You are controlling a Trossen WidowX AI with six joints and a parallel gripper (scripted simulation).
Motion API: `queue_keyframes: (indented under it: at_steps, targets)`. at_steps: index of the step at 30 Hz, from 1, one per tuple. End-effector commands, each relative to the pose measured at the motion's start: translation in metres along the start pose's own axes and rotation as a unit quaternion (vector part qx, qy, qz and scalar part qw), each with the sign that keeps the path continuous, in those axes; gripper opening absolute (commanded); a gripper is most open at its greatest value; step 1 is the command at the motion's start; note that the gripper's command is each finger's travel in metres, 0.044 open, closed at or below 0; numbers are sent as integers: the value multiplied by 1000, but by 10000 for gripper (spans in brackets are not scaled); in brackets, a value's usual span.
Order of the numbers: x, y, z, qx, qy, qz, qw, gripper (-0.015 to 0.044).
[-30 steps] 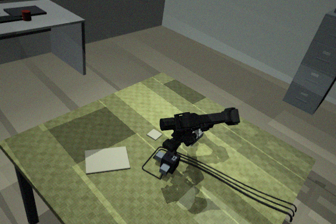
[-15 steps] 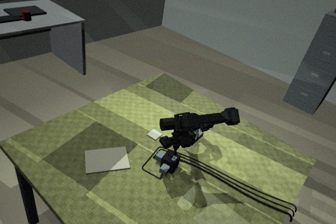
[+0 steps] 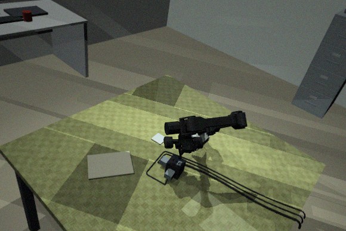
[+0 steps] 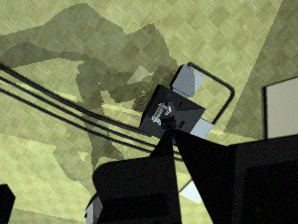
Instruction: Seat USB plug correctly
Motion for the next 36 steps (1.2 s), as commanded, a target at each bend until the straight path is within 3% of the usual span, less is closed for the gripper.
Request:
queue_keyframes:
  at_steps: [1,18,36]
  targets:
    - [0,0,0,49,0,0,999,0]
    - [0,0,0,268,0,0,963,0]
    - [0,0,0,485,0,0,874,0]
Point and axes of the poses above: the point midway between the two fingers, 35 mm back from their tips, its own x axis out along the fingers, its own z axis across the jaws, y = z × x, the point moved 3 cm from there along -x, back along the fingers, and after that the axes turned 13 degrees about x, right-handed, at the moved point
